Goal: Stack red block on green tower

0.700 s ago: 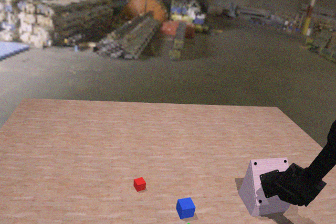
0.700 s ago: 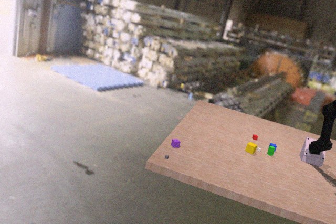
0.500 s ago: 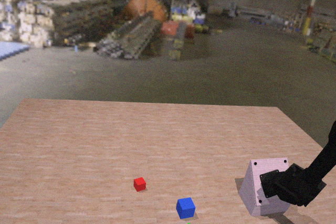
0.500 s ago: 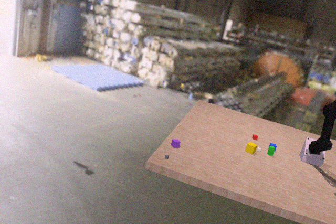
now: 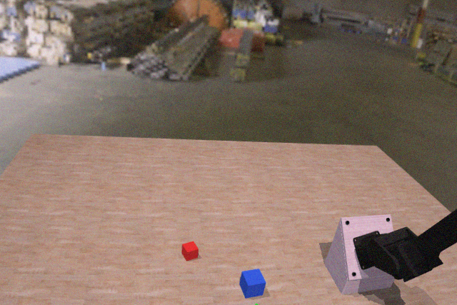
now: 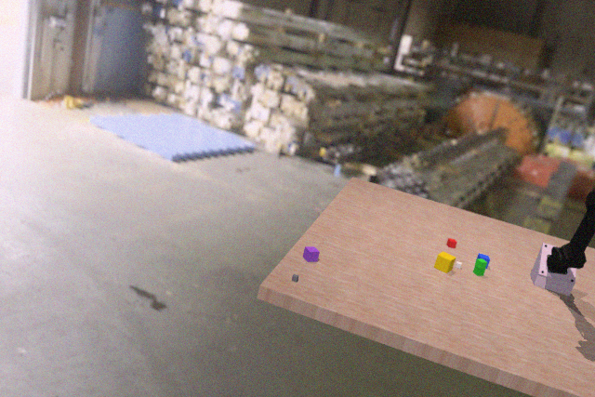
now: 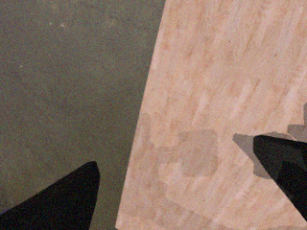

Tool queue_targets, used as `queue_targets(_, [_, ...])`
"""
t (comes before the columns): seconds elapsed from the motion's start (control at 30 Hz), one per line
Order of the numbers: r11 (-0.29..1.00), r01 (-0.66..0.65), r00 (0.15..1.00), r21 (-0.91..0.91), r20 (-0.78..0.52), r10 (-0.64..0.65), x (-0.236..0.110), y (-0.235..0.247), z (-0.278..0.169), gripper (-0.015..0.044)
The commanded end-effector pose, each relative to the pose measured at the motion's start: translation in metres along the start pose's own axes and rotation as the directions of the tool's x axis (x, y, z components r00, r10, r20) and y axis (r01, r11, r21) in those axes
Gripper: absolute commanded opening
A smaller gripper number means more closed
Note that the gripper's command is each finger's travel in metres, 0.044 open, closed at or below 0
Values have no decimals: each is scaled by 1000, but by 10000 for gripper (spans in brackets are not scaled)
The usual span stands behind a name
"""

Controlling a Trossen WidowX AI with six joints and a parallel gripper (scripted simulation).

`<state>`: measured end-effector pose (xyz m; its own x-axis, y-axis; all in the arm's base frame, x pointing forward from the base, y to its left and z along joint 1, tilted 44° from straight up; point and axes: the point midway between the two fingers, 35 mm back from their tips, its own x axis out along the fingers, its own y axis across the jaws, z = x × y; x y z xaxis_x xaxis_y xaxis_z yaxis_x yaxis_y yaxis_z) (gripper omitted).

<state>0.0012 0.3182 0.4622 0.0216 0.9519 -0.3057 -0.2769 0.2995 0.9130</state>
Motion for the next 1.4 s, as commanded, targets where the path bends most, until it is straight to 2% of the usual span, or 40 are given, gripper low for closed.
queue_targets(0.0, [996, 70, 997, -53, 40, -68, 18, -18, 21, 440])
queue_targets(0.37, [945, 278, 954, -169, 163, -252, 50, -80, 98, 440])
queue_targets(0.7, [860, 460, 880, -219, 238, -411, 54, -149, 171, 440])
queue_targets(1.03, [755, 613, 786, -230, 272, -555, 31, -230, 239, 440])
queue_targets(1.37, [655, 722, 691, -221, 266, -672, -17, -317, 291, 440])
